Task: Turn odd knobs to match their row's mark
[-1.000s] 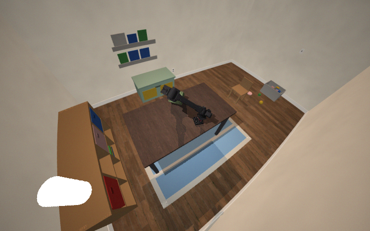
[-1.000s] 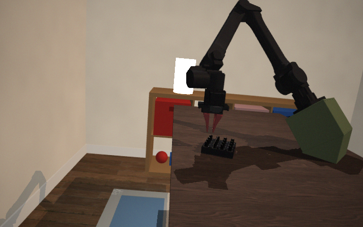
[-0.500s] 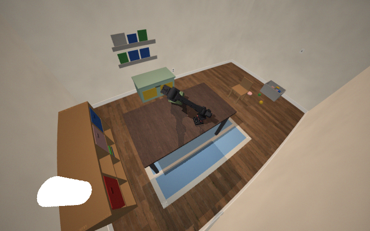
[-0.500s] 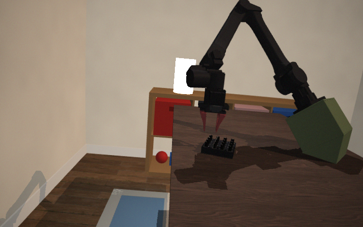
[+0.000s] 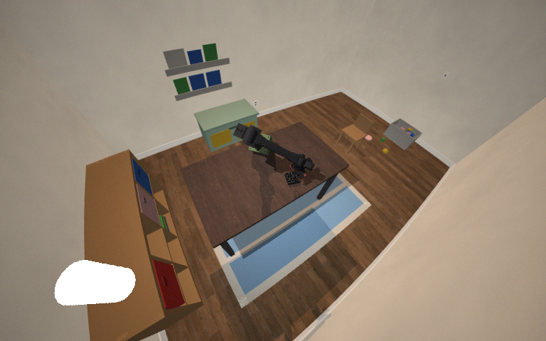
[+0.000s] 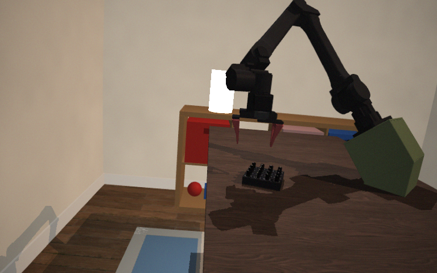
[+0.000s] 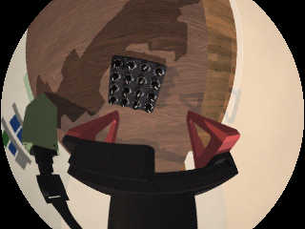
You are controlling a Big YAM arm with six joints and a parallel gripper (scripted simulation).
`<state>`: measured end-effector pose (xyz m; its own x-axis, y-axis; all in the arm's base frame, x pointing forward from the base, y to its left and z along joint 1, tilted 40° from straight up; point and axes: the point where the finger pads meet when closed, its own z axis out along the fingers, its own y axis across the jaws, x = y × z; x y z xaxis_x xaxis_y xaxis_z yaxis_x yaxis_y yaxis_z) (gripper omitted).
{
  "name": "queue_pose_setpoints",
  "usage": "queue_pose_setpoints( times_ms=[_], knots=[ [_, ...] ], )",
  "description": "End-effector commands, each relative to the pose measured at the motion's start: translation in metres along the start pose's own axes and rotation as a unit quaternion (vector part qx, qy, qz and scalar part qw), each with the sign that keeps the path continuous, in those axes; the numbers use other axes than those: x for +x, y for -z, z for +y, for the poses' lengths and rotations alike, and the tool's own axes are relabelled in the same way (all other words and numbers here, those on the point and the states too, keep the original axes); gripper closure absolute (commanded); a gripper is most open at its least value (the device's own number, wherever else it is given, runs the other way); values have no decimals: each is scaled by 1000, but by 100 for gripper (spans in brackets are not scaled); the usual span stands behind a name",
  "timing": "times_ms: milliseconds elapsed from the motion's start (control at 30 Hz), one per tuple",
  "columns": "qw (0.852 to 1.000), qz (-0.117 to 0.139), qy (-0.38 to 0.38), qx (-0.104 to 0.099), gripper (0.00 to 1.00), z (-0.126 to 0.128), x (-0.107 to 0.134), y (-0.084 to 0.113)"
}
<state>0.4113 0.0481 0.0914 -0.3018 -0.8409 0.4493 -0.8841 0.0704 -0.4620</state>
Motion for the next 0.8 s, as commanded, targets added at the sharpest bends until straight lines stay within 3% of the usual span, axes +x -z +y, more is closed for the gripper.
queue_pose_setpoints(
  times_ms=[0,67,100,167,500,767],
  knots=[
    [999,-16,-20,24,0,-24,-11,40],
    [999,-16,-20,24,0,-24,-11,40],
    [1000,-10,-10,14,0,-18,-16,39],
    [999,-18,-21,24,0,-24,-11,64],
    [999,-17,-18,21,0,-21,-12,105],
    [1000,-11,-16,14,0,-19,-13,104]
  ],
)
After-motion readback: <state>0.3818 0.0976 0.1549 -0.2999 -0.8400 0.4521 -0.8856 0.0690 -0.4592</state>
